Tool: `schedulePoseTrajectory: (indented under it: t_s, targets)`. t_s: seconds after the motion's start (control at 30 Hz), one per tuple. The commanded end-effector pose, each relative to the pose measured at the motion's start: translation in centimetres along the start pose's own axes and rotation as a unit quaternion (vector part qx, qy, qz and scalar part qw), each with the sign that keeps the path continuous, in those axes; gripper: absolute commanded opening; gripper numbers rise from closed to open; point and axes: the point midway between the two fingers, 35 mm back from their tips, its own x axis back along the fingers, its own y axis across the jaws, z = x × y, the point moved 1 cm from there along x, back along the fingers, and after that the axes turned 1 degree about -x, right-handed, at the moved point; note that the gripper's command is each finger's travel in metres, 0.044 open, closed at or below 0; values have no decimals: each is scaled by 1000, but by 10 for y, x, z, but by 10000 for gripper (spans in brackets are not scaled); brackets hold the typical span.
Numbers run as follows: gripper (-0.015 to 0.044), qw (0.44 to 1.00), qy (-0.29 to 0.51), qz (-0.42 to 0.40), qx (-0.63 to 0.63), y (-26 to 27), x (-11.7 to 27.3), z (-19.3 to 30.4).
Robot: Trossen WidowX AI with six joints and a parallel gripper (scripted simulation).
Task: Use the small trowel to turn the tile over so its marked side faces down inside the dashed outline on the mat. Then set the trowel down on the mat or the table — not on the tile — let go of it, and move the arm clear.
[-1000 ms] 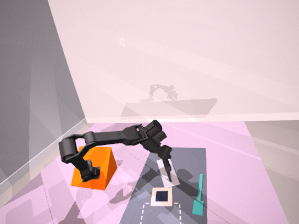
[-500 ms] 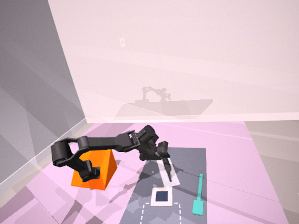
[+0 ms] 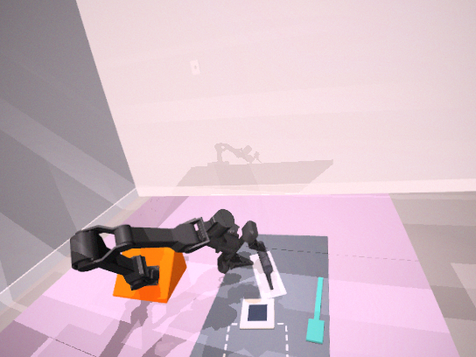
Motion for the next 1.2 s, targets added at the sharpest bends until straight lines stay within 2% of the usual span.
schedulePoseTrajectory:
  t_s: [0.0, 0.23, 1.17]
  targets:
    - [300, 998, 5, 14, 61, 6, 3, 4]
    - [300, 997, 6, 16, 72, 6, 3, 4]
    - [300, 997, 6, 16, 71, 2, -40, 4]
